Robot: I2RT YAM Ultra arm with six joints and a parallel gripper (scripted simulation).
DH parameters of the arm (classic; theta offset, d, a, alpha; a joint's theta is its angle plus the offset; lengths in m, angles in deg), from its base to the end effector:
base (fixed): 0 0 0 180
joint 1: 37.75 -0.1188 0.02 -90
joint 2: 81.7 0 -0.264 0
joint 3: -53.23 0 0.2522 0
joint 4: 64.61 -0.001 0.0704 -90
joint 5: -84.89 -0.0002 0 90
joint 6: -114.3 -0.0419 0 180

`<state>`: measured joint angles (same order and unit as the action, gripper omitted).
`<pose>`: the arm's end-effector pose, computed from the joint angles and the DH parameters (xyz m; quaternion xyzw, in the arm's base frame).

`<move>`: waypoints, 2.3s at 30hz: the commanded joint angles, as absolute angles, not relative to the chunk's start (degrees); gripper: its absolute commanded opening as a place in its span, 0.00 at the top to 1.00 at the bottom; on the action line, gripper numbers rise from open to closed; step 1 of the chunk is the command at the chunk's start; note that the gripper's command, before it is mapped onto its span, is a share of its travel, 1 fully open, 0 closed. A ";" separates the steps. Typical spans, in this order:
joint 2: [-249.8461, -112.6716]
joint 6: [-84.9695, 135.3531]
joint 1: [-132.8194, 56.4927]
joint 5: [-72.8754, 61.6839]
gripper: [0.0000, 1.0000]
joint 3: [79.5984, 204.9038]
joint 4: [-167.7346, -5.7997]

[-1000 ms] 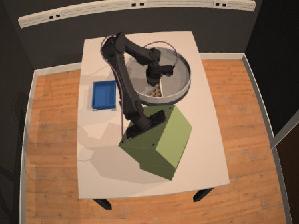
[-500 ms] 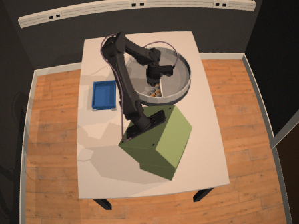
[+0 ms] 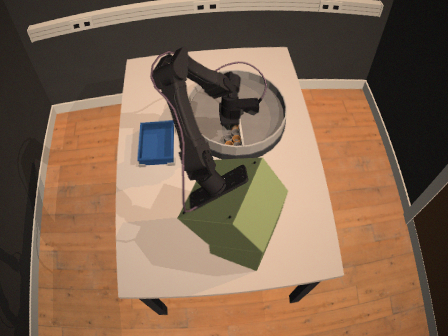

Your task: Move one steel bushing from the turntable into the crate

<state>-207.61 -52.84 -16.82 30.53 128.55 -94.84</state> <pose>0.3373 -0.1018 0.0346 -0.7005 -0.6406 -0.3050 0.0765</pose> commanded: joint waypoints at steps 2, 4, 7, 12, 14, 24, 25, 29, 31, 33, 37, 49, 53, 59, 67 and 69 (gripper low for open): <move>-206.91 -53.12 -15.78 29.65 0.87 130.11 -95.59; -206.91 -53.12 -15.78 29.65 0.87 130.11 -95.59; -206.91 -53.12 -15.78 29.65 0.87 130.11 -95.59; -206.91 -53.12 -15.78 29.65 0.87 130.11 -95.59; -206.89 -53.22 -15.80 29.65 0.87 130.14 -95.68; -206.62 -53.49 -16.74 29.61 0.87 130.63 -95.74; -206.62 -53.49 -16.74 29.61 0.87 130.63 -95.74; -206.65 -53.48 -16.74 29.61 0.87 130.49 -95.75; -206.65 -53.48 -16.74 29.61 0.87 130.49 -95.75; -206.65 -53.48 -16.74 29.61 0.87 130.49 -95.75; -206.65 -53.48 -16.74 29.61 0.87 130.49 -95.75; -206.65 -53.48 -16.74 29.61 0.87 130.49 -95.75; -206.65 -53.48 -16.74 29.61 0.87 130.49 -95.75; -208.78 -54.17 -17.63 29.55 0.87 129.79 -93.70; -211.58 -56.66 -19.02 29.16 0.87 127.90 -89.31; -210.79 -56.71 -18.62 29.16 0.87 128.49 -89.18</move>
